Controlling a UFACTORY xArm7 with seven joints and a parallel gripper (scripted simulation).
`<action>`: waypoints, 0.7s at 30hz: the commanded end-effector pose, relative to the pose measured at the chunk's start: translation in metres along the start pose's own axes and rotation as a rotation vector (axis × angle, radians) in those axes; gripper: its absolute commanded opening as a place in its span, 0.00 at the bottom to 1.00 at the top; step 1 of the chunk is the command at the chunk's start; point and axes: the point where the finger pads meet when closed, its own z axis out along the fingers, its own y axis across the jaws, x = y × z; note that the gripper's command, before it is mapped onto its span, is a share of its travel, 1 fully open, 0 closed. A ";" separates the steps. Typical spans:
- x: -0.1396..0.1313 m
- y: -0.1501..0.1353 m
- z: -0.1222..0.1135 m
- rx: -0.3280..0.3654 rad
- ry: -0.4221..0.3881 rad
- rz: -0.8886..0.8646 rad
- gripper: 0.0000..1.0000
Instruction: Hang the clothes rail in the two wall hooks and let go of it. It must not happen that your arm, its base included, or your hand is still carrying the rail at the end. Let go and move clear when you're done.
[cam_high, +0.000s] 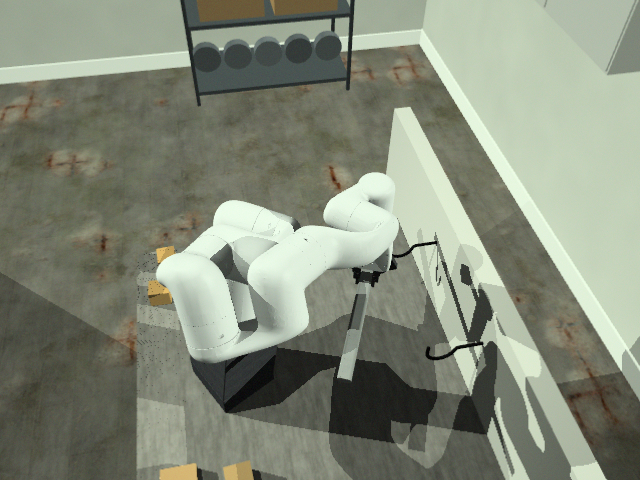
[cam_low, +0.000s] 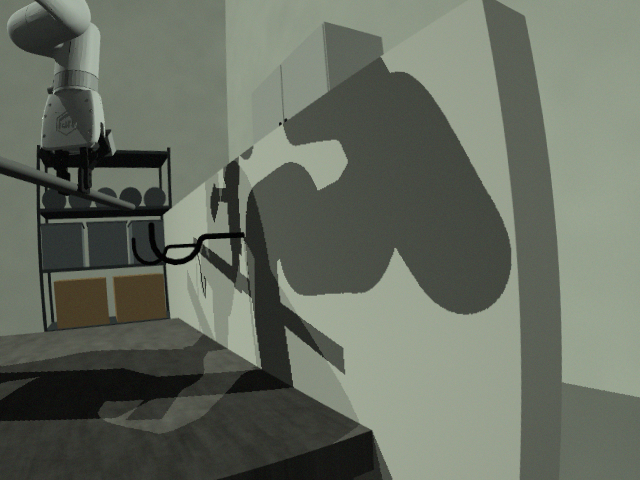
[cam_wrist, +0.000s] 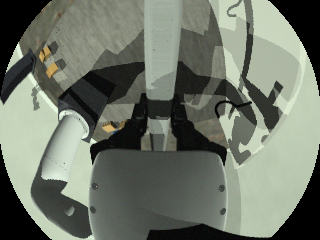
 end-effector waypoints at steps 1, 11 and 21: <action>0.000 0.001 -0.001 -0.003 0.001 -0.008 0.00; 0.000 0.001 -0.001 -0.003 0.001 -0.058 0.00; 0.000 0.001 -0.001 -0.003 0.000 -0.098 0.00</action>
